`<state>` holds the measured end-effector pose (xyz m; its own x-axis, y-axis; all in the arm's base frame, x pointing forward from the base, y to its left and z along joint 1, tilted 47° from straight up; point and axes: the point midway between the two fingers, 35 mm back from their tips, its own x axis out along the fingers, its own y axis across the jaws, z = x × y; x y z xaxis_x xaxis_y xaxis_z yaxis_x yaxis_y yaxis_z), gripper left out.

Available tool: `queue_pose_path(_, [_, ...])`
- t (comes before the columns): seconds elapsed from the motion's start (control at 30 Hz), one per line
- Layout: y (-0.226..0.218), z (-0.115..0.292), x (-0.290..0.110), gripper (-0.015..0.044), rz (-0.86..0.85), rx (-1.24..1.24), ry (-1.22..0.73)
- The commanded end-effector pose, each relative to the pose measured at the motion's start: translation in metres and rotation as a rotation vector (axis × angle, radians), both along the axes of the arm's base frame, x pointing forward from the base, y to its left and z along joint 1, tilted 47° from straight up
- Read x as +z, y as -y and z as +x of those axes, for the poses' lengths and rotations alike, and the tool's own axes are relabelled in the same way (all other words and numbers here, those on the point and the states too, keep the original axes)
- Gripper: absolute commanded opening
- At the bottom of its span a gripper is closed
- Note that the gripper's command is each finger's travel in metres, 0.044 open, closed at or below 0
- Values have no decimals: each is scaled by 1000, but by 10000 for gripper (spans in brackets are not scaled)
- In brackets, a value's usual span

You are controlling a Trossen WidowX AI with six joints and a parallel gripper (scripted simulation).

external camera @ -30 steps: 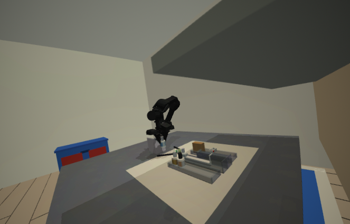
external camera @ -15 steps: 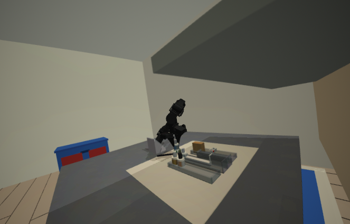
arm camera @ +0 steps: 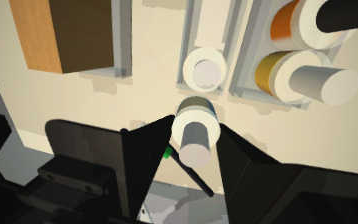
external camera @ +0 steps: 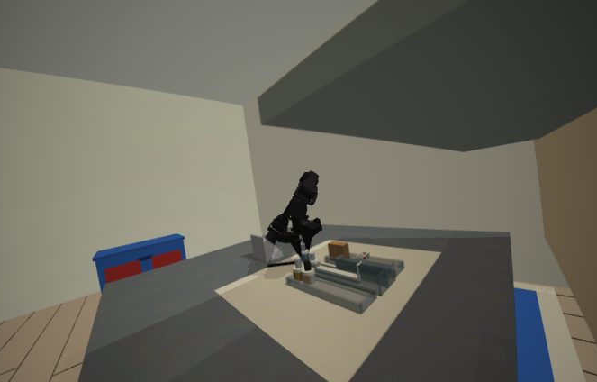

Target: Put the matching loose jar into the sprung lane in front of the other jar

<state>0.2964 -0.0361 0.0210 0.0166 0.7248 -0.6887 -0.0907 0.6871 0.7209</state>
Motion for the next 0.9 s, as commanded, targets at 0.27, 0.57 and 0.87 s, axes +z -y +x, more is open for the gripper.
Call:
queue_pose_path(0.27, [-3, 3, -2, 0, 4, -5, -2])
queue_pose_path(0.57, [-3, 7, -2, 0, 4, -5, -2])
queue_pose_path(0.87, [-3, 12, -2, 0, 4, -5, -2])
